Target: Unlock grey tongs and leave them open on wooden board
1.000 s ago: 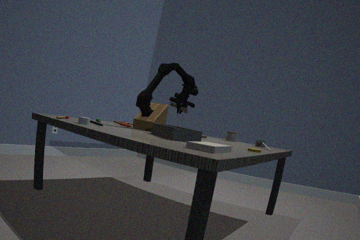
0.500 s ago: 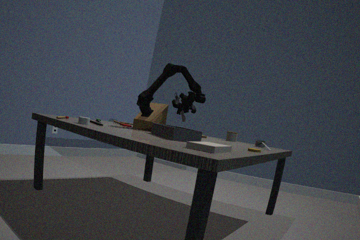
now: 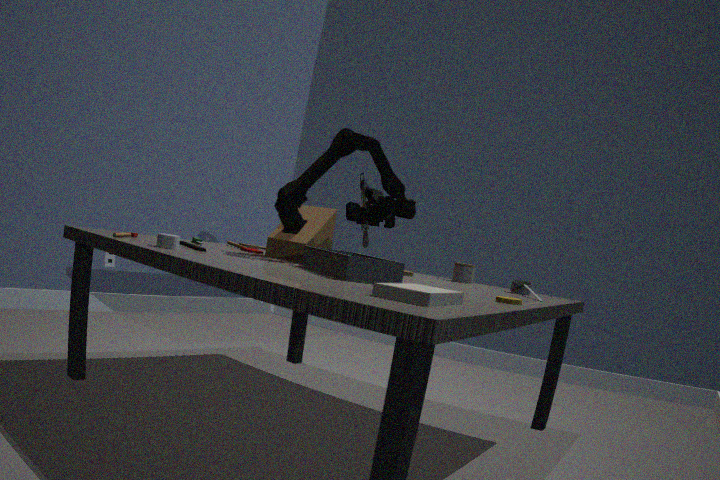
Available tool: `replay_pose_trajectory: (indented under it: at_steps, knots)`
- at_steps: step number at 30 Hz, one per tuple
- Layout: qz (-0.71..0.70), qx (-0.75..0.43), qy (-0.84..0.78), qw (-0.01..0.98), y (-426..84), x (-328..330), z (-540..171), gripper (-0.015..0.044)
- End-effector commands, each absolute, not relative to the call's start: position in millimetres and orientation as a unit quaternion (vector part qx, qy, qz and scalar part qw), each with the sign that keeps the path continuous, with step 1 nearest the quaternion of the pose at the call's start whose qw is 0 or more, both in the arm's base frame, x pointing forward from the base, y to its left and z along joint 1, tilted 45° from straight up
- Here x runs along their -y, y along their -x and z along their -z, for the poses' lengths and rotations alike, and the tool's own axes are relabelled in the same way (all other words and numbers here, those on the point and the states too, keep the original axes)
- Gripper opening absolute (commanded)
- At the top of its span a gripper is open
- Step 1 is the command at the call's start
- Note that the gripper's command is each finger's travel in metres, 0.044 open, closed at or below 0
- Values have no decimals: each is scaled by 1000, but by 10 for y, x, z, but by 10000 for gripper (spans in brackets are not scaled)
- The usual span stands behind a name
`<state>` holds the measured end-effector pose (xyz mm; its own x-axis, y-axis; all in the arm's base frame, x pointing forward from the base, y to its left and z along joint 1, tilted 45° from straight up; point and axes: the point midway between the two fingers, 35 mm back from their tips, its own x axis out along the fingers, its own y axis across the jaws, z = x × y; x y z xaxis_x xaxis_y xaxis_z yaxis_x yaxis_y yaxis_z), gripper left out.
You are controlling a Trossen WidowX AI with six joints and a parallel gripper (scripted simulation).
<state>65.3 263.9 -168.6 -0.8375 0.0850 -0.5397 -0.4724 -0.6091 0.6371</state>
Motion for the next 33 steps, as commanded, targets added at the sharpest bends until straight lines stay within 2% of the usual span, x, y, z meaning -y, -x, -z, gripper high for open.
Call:
replay_pose_trajectory:
  at_steps: [1, 33]
  knots:
    - [-871, -401, 231, 166, -657, -2680, 1657, -150]
    - [-869, -404, 237, 161, -648, -2681, 1664, -150]
